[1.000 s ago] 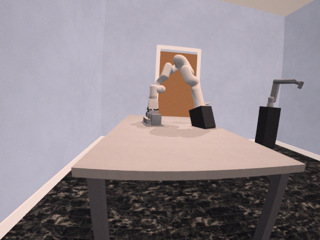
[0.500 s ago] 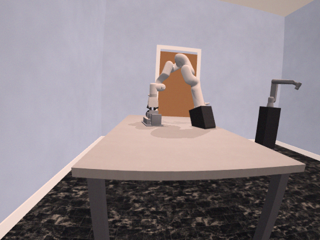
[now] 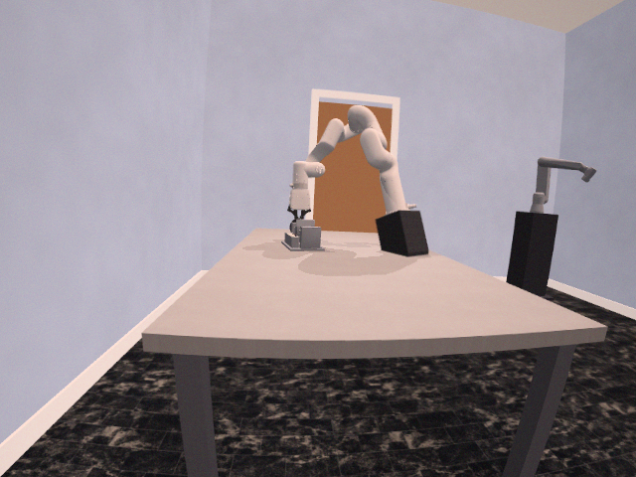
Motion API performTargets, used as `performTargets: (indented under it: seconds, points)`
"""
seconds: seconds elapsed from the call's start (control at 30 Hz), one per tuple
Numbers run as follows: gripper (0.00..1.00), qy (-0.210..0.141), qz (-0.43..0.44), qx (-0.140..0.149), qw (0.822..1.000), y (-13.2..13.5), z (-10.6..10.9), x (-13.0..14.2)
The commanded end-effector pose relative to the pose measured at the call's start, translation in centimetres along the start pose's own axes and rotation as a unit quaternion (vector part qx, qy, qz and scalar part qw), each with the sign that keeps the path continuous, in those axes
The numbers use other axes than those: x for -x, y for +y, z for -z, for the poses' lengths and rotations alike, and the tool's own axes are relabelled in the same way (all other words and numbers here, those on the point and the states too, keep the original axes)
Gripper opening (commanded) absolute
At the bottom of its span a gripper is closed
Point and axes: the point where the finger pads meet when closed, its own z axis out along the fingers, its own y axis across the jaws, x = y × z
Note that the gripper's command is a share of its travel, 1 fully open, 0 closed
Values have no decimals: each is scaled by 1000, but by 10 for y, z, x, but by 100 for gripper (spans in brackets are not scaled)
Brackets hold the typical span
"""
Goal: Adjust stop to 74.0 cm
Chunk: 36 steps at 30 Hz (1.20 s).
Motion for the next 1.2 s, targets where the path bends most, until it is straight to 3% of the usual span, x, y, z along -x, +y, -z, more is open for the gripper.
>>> performTargets:
  seconds: [0.0, 0.67, 1.17]
  points:
    - [6, 0, 1, -5, 1000, -13, 2, 0]
    - [6, 0, 1, -5, 1000, -41, -24, 0]
    - [6, 0, 1, -5, 1000, -29, -55, 0]
